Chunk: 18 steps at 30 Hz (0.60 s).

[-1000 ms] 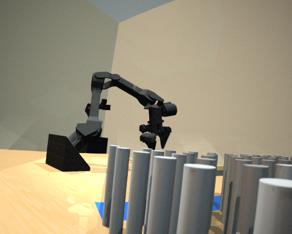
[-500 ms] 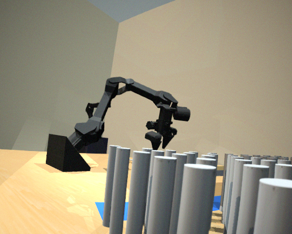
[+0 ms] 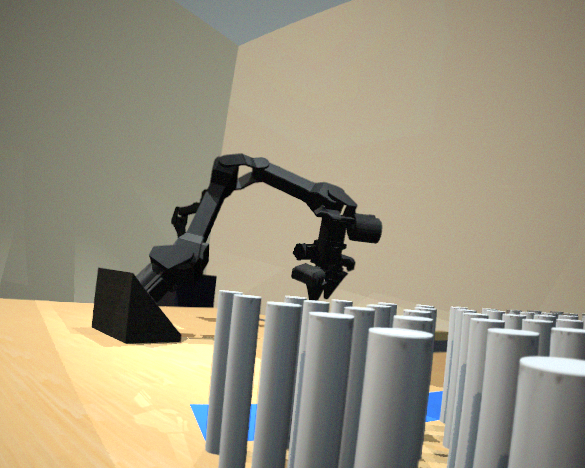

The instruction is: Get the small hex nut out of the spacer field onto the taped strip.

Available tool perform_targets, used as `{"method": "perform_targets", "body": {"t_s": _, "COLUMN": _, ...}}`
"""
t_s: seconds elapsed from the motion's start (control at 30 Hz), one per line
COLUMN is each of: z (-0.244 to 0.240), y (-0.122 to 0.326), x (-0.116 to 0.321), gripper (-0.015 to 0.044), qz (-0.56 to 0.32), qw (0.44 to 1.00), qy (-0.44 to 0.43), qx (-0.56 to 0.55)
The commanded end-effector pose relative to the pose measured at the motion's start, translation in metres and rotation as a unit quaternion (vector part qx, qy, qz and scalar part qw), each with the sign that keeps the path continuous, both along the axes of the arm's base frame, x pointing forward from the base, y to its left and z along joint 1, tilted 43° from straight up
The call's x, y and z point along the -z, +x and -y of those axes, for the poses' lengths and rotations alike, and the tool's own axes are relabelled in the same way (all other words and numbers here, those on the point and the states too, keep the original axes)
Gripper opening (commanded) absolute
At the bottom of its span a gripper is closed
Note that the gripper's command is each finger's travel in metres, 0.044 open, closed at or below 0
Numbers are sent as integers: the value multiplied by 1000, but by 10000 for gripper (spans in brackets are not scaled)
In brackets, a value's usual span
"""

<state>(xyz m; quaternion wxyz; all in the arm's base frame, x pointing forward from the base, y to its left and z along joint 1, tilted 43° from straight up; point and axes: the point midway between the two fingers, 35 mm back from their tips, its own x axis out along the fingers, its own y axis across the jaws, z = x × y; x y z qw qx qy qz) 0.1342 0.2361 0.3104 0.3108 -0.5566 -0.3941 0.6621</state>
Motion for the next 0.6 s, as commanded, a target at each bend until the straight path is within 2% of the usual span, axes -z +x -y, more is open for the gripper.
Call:
{"method": "perform_targets", "body": {"t_s": 0.0, "z": -3, "y": 1, "x": 5, "gripper": 280, "qz": -4, "qw": 1000, "qy": -2, "qx": 1}}
{"method": "perform_targets", "body": {"t_s": 0.57, "z": -22, "y": 5, "x": 24, "gripper": 280, "qz": -3, "qw": 1000, "qy": -2, "qx": 0}}
